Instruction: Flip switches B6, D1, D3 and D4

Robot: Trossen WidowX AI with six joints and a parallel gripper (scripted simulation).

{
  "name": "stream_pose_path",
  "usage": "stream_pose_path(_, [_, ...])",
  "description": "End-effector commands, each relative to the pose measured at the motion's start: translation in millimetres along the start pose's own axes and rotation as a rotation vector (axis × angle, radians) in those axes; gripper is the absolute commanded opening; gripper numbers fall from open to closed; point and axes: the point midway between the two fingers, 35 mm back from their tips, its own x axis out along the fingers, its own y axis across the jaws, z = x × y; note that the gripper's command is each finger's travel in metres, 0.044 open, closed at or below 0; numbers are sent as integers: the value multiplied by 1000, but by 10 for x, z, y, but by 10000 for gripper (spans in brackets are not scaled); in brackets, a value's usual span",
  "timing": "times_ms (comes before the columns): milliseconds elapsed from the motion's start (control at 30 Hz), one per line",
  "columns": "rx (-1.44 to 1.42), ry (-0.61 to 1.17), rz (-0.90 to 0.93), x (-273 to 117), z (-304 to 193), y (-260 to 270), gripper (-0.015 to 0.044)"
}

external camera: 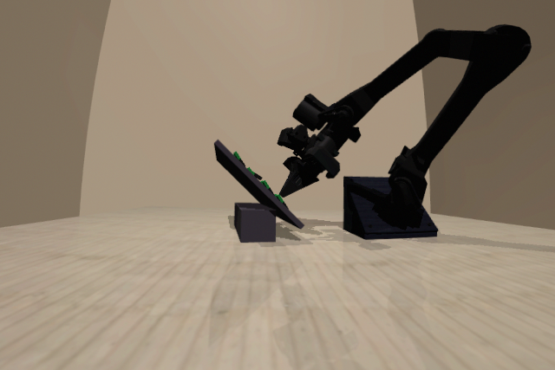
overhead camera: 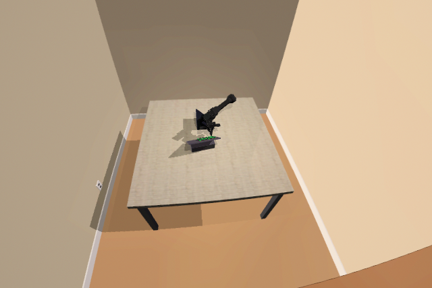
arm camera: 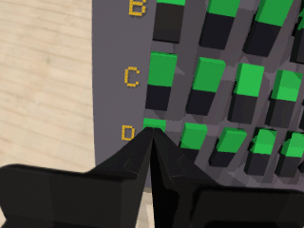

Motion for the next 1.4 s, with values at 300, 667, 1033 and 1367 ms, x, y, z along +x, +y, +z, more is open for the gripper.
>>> stream_pose_path(300, [6,2,-3,14,-10,-6,0])
stream_pose_path(667, [6,2,-3,29,-9,-6,0])
stream_pose_path(1033, [6,2,-3,44,-9,-6,0])
stream_pose_path(1367, [6,2,-3,57,-8,-6,0])
